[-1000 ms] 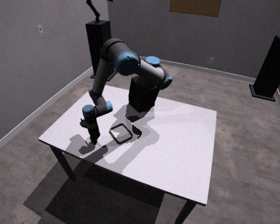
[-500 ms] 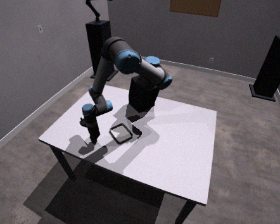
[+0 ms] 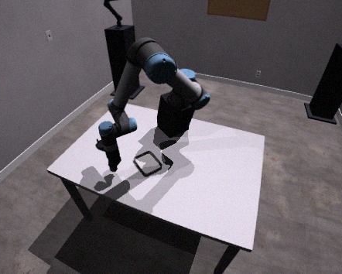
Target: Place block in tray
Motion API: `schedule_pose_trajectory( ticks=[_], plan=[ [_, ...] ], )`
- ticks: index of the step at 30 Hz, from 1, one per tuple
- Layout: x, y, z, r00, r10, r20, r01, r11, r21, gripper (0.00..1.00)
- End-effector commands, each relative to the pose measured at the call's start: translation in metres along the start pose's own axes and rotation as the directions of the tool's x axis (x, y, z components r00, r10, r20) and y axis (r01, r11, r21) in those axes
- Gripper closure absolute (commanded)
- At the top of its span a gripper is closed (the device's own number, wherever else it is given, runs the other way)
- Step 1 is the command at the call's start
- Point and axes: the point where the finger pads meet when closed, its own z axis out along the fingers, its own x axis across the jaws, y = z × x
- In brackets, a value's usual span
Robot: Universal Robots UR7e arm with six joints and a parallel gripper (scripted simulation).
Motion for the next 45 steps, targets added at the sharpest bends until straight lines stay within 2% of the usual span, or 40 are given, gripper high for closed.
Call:
schedule_pose_trajectory(
  ticks=[1,24,29,33,38,40,45],
  plan=[
    [0.002,-0.001,-0.013,1.000,0.002,-0.002,-0.002,1.000,-0.001,1.00],
    [0.001,0.000,-0.015,1.000,0.001,-0.001,-0.001,1.000,0.000,1.00],
    [0.006,0.006,-0.015,1.000,0.000,-0.001,0.000,1.000,0.000,1.00],
    [0.021,0.021,-0.015,1.000,-0.001,-0.002,0.001,1.000,-0.001,1.00],
    [0.054,0.053,-0.016,1.000,-0.001,-0.002,0.001,1.000,-0.001,1.00],
    [0.054,0.053,-0.016,1.000,-0.001,-0.002,0.001,1.000,-0.001,1.00],
    [0.095,0.092,-0.016,1.000,-0.001,-0.002,0.001,1.000,-0.001,1.00]
  ],
)
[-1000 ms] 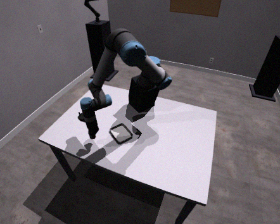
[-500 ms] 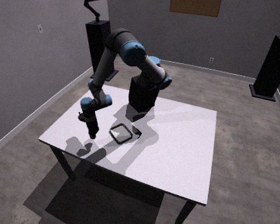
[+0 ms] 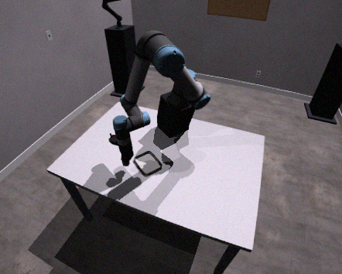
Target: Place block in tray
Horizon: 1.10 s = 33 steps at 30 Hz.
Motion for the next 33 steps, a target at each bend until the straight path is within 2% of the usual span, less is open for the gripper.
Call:
schedule_pose_trajectory(
  ticks=[1,6,10,33],
  plan=[
    [0.045,0.045,-0.003,1.000,-0.003,0.010,0.002,1.000,0.008,1.00],
    [0.079,0.078,-0.002,1.000,-0.003,0.010,0.002,1.000,0.008,1.00],
    [0.093,0.092,-0.003,1.000,-0.003,0.010,0.002,1.000,0.008,1.00],
    [0.097,0.094,-0.003,1.000,-0.002,0.011,0.002,1.000,0.008,1.00]
  ],
)
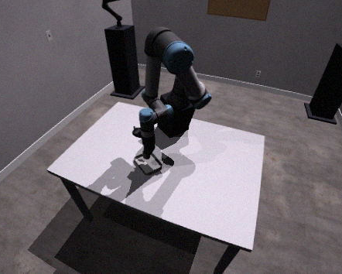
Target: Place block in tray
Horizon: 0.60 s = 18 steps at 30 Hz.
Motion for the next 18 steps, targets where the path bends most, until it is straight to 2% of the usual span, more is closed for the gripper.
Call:
schedule_pose_trajectory(
  ticks=[1,13,18],
  plan=[
    [0.000,0.001,0.000,1.000,-0.001,0.001,0.001,1.000,0.000,1.00],
    [-0.001,0.001,0.004,1.000,-0.002,0.002,0.002,1.000,0.001,1.00],
    [-0.001,0.001,0.014,1.000,-0.002,0.003,0.002,1.000,0.001,1.00]
  ],
)
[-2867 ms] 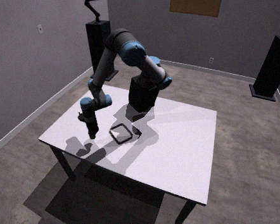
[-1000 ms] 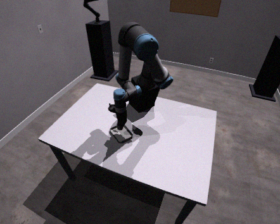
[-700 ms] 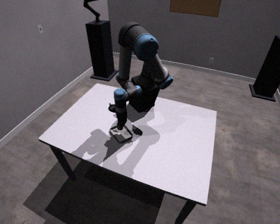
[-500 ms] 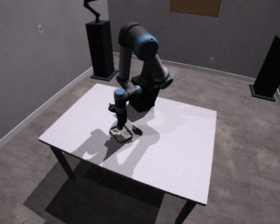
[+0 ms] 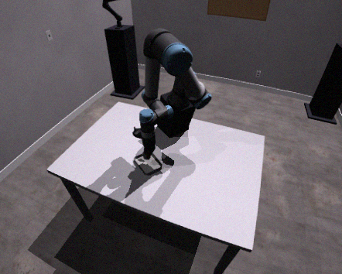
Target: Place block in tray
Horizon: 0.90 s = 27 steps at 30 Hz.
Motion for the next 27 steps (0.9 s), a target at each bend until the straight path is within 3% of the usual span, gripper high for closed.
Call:
schedule_pose_trajectory(
  ticks=[1,10,27],
  plan=[
    [-0.002,0.000,0.011,1.000,-0.003,0.004,0.003,1.000,0.002,1.00],
    [-0.002,0.001,0.036,1.000,-0.003,0.004,0.003,1.000,0.002,1.00],
    [-0.002,0.001,0.050,1.000,-0.002,0.003,0.002,1.000,0.002,1.00]
  ],
)
